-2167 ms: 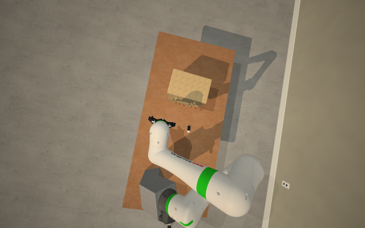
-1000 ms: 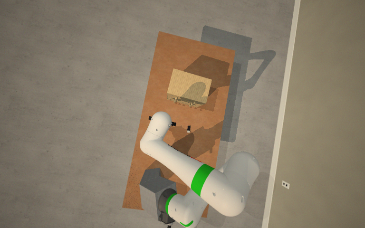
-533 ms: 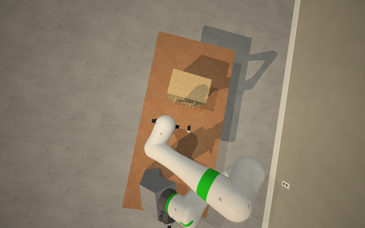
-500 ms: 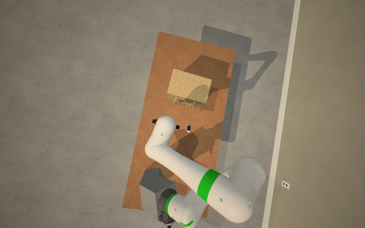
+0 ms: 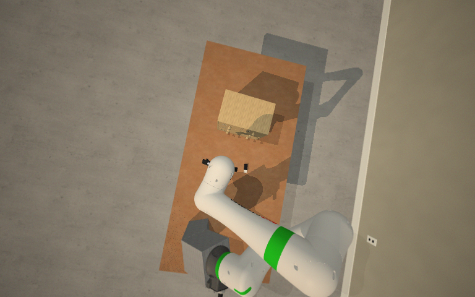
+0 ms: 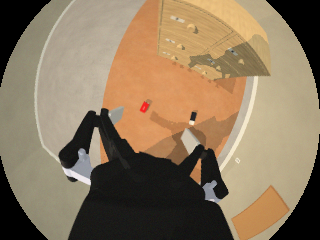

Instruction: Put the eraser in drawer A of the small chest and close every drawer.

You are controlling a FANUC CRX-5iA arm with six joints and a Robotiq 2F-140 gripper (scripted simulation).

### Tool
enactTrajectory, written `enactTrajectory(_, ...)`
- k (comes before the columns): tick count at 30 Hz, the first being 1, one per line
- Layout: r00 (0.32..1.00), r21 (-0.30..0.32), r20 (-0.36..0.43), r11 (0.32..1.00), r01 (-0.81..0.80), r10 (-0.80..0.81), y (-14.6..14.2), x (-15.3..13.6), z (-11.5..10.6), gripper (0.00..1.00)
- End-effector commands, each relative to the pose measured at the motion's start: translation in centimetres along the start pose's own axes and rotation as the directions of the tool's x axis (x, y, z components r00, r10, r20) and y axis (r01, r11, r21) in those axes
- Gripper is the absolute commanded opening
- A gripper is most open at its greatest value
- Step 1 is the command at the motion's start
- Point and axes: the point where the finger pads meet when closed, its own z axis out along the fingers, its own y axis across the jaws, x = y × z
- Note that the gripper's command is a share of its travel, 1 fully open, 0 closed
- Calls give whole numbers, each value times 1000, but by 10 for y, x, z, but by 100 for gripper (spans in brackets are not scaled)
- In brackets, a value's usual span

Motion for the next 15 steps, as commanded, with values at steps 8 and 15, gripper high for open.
enactTrajectory(8, 999, 72, 29, 997, 31, -33, -26, -11, 12, 100)
enactTrajectory(15, 991, 296, 67, 951, 93, -118, -103, -38, 39, 100)
